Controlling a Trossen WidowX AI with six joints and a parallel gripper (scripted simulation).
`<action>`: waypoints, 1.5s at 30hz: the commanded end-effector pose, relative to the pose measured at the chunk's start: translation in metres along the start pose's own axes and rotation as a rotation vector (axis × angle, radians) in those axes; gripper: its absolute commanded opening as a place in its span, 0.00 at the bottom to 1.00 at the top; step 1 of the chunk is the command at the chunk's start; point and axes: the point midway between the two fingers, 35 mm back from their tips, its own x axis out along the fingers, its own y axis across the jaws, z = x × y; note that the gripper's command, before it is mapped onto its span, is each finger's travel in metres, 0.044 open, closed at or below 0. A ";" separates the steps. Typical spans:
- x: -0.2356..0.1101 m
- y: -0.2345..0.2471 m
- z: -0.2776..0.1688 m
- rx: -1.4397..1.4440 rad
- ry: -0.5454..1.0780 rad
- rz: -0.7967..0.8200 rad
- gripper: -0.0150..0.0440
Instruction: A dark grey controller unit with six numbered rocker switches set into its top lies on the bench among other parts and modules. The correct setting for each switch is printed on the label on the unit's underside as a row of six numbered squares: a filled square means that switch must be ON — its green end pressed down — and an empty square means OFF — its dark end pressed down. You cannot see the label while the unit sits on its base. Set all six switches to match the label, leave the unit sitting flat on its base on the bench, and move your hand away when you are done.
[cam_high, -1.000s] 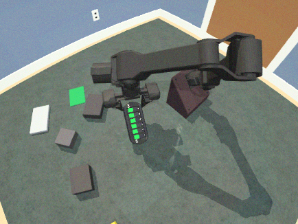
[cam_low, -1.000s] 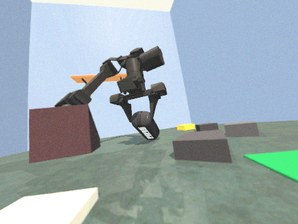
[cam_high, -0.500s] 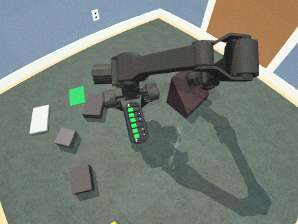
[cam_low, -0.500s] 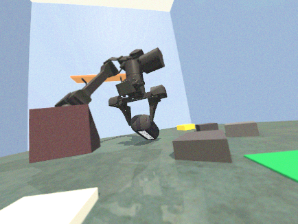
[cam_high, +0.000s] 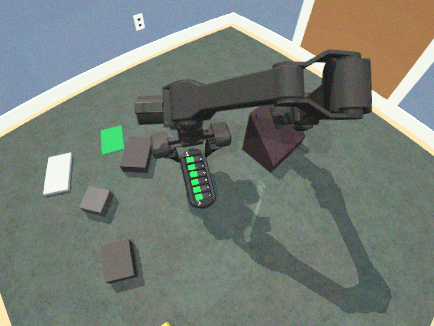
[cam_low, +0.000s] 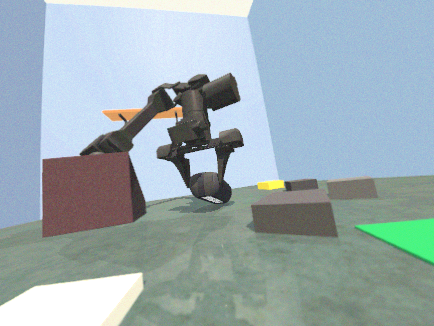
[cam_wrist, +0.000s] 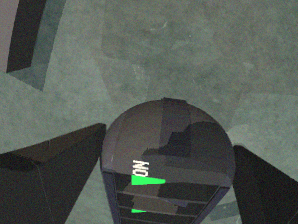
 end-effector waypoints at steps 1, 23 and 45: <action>0.004 -0.002 -0.001 0.001 0.009 -0.006 0.83; 0.020 -0.002 0.006 0.001 0.010 -0.006 0.83; 0.030 -0.002 0.009 0.001 0.004 -0.006 0.83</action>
